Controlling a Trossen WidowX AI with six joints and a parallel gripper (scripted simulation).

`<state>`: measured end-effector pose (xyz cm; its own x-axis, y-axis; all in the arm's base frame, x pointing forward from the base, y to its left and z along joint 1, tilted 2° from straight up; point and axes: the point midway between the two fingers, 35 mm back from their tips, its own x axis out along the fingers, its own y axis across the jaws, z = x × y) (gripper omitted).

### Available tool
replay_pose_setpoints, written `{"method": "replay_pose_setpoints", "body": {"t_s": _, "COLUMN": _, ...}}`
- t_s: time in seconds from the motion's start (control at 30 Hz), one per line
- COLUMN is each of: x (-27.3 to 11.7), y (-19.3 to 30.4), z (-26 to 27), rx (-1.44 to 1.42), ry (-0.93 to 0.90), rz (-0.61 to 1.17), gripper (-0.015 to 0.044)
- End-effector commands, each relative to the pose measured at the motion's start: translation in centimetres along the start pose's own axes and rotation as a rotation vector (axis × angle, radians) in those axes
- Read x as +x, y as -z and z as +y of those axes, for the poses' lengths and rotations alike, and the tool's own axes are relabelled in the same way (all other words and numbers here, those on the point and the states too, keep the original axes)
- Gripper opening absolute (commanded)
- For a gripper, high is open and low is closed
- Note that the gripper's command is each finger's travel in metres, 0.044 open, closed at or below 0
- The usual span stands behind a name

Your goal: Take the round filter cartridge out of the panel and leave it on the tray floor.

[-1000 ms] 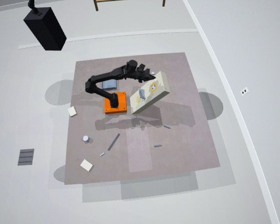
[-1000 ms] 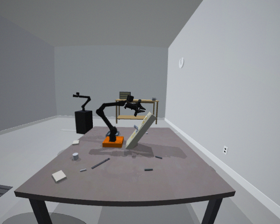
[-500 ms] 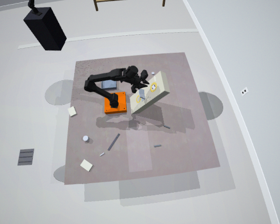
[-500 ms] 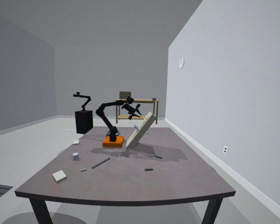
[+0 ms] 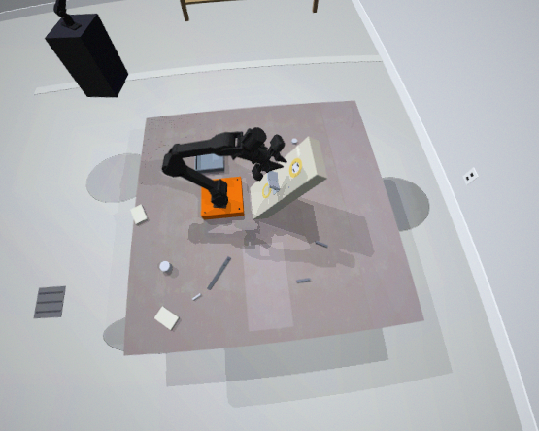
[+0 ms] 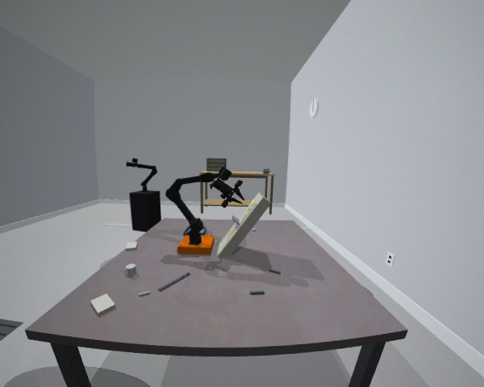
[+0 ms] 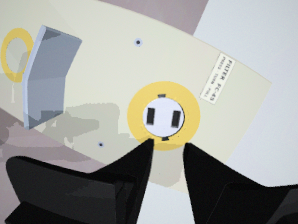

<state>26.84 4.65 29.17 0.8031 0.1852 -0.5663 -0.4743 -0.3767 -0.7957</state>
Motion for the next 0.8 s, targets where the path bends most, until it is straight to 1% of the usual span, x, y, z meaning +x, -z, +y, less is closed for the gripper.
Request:
{"method": "replay_pose_setpoints", "body": {"t_s": 0.0, "x": 0.8, "y": -0.1, "z": 0.1, "rx": -0.005, "ry": -0.004, "rz": -0.005, "gripper": 0.0107}}
{"method": "replay_pose_setpoints", "body": {"t_s": 0.77, "x": 4.4, "y": -0.1, "z": 0.1, "rx": -0.005, "ry": -0.002, "rz": -0.005, "gripper": 0.0107}}
